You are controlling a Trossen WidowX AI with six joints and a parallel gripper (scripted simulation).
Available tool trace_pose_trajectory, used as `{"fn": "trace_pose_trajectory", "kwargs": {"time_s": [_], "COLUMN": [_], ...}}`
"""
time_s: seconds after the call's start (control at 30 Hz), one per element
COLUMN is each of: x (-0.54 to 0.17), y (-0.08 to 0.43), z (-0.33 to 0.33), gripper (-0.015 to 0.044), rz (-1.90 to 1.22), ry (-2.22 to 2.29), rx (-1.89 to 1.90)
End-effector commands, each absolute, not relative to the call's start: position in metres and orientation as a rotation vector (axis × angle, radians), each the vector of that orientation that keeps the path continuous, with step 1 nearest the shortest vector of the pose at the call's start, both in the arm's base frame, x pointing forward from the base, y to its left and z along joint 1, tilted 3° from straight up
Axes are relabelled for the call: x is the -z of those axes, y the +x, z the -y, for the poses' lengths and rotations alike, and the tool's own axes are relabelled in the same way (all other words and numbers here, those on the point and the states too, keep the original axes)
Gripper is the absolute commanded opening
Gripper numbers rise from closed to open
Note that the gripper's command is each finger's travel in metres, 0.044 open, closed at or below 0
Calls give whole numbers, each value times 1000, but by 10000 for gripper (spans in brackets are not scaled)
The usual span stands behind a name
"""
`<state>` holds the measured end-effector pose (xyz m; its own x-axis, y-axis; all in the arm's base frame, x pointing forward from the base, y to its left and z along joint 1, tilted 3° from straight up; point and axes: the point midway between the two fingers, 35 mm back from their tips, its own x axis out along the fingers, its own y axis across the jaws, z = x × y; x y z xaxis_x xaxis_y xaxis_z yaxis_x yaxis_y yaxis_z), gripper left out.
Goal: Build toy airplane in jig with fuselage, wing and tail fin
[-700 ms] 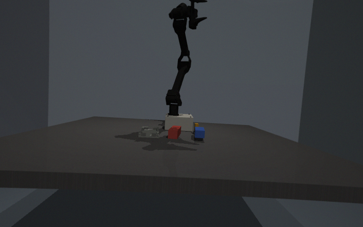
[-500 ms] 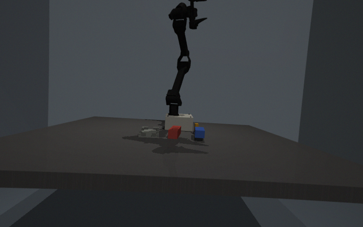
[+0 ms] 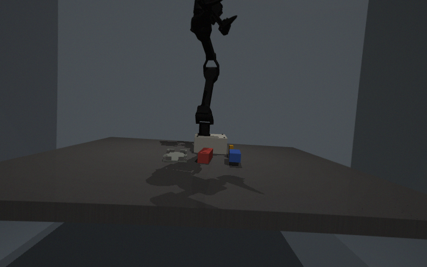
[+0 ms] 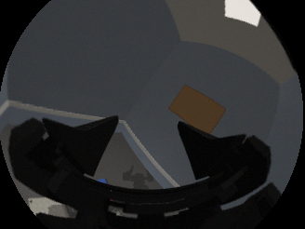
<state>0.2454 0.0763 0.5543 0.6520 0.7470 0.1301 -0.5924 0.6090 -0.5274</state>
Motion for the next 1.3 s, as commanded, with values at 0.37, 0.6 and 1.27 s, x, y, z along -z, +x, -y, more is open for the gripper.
{"fn": "trace_pose_trajectory", "kwargs": {"time_s": [0.37,0.6,1.27], "x": [-343,-224,-81], "y": [364,355,275], "z": [-53,-49,-28], "gripper": [440,440,440], "rz": [-470,-903,-1495], "ry": [81,173,48], "rx": [-506,-301,66]}}
